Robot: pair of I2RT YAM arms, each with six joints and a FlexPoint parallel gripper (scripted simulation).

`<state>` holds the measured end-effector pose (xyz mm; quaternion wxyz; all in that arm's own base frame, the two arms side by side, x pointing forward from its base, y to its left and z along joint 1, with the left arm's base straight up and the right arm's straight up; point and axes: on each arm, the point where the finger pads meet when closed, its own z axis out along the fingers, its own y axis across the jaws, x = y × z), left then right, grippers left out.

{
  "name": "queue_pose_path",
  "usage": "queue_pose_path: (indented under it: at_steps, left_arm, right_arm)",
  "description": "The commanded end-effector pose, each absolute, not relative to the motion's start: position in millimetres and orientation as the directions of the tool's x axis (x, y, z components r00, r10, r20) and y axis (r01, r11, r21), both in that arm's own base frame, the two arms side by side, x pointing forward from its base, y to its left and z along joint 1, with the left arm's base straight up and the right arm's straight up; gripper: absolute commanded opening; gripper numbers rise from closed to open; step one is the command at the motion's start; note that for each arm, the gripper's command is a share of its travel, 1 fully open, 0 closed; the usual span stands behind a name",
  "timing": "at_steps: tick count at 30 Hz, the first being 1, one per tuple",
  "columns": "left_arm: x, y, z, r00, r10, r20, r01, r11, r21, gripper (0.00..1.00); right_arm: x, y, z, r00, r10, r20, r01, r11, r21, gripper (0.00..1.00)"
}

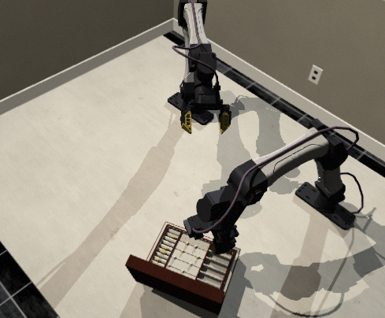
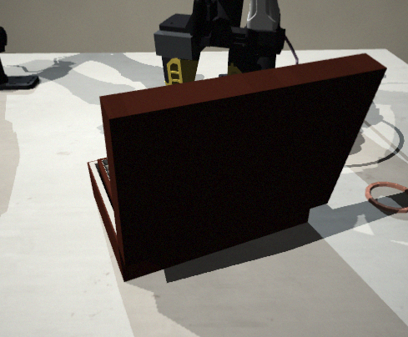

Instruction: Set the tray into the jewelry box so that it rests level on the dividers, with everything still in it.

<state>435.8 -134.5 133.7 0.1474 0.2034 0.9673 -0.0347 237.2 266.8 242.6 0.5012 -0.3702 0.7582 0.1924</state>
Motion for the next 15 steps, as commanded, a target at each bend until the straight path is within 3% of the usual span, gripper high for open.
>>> queue_pose_path:
  at_steps: [1, 15]
  left_arm:
    - [452.2, -142.5, 165.0, -0.846, 0.262, -0.465, 0.294, 0.956, 0.005, 0.61]
    - [446.6, -143.8, 162.8, -0.849, 0.276, -0.449, 0.309, 0.951, 0.001, 0.61]
  right_arm:
    - [257.7, 272.5, 298.9, -0.136, -0.238, -0.962, -0.712, 0.699, -0.072, 1.0]
    - [262.9, 274.2, 312.1, -0.122, -0.218, -0.968, -0.705, 0.705, -0.07, 1.0]
